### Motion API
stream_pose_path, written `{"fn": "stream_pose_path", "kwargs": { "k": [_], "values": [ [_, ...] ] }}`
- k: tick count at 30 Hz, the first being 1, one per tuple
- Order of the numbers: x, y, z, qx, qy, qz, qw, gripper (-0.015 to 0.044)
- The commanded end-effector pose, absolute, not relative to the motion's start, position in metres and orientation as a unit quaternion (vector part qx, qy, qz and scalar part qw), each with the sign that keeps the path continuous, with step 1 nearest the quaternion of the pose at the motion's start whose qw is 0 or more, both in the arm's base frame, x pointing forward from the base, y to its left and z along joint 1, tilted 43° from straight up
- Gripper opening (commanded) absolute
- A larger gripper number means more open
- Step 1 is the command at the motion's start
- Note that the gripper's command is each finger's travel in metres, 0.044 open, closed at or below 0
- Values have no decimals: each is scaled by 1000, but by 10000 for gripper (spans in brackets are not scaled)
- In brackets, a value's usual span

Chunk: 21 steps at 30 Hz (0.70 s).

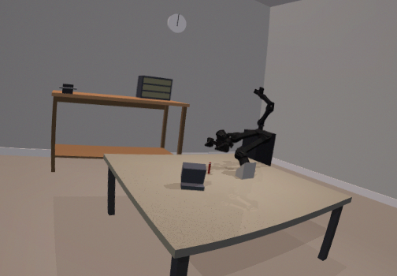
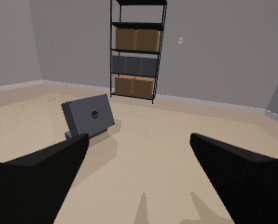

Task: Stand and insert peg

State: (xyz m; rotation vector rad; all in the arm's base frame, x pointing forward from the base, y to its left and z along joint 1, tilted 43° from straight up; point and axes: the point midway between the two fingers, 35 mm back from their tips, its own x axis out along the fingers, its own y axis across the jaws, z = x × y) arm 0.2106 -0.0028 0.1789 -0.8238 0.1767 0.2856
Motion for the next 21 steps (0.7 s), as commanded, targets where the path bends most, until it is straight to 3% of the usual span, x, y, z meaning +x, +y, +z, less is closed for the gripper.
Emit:
{"fn": "stream_pose_path", "kwargs": {
  "k": [1, 7, 21],
  "values": [
    [191, 15, 201, -383, 60, 123, 914, 440],
    [188, 17, 204, -372, 64, 121, 918, 440],
    [198, 3, 174, -254, 264, 109, 924, 440]
  ]
}}
